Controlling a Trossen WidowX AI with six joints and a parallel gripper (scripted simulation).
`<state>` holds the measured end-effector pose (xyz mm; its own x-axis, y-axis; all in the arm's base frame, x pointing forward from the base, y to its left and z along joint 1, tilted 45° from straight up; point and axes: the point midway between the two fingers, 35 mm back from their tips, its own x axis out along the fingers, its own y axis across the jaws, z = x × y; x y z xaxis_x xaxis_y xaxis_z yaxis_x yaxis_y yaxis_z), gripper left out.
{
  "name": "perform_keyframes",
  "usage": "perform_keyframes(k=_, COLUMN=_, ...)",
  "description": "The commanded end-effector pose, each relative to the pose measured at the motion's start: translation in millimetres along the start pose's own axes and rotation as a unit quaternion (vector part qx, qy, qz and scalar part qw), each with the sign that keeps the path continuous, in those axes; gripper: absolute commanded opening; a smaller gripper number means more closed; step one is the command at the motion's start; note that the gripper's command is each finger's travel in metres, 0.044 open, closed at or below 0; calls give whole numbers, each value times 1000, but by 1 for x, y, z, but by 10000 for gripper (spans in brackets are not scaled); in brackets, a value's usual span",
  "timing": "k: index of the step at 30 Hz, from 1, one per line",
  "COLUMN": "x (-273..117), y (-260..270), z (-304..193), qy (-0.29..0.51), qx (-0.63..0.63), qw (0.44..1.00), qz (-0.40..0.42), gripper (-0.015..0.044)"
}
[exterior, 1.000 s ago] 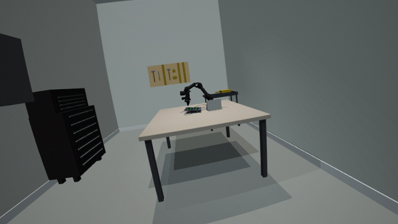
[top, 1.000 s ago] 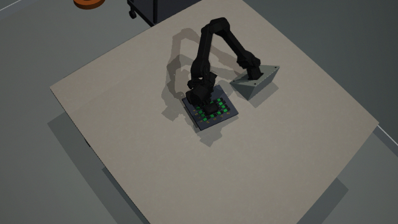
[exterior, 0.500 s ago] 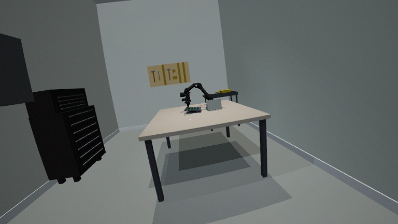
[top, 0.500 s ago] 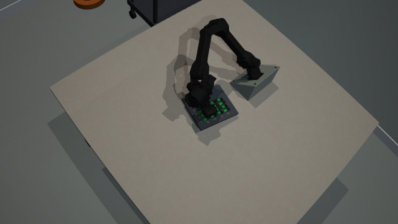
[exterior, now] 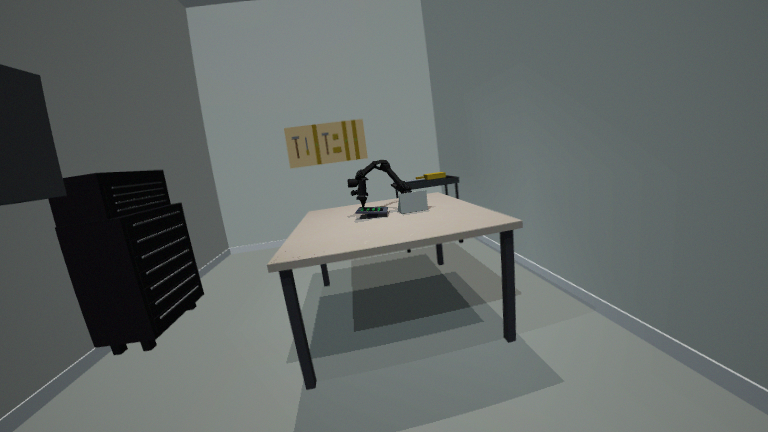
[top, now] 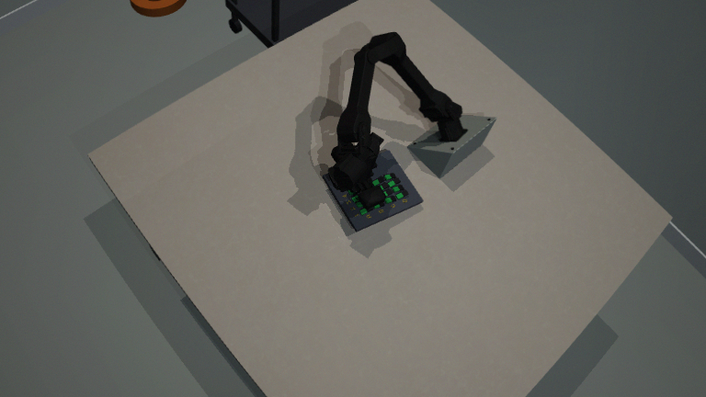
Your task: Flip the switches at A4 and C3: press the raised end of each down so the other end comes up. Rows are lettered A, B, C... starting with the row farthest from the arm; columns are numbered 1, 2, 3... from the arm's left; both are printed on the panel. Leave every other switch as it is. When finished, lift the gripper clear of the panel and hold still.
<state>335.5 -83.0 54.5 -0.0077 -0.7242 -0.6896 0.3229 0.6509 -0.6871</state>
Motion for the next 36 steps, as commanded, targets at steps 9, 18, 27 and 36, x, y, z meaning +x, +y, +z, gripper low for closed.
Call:
perform_keyframes(k=9, x=1, y=0, z=0, qy=0, qx=-2, qw=1000, qz=-2, gripper=0)
perform_keyframes(k=18, x=1, y=0, z=0, qy=0, qx=-2, qw=1000, qz=-2, gripper=0)
perform_keyframes(k=27, x=3, y=0, z=0, qy=0, qx=-2, qw=1000, qz=-2, gripper=0)
perform_keyframes(k=36, x=4, y=0, z=0, qy=0, qx=-2, qw=1000, qz=-2, gripper=0)
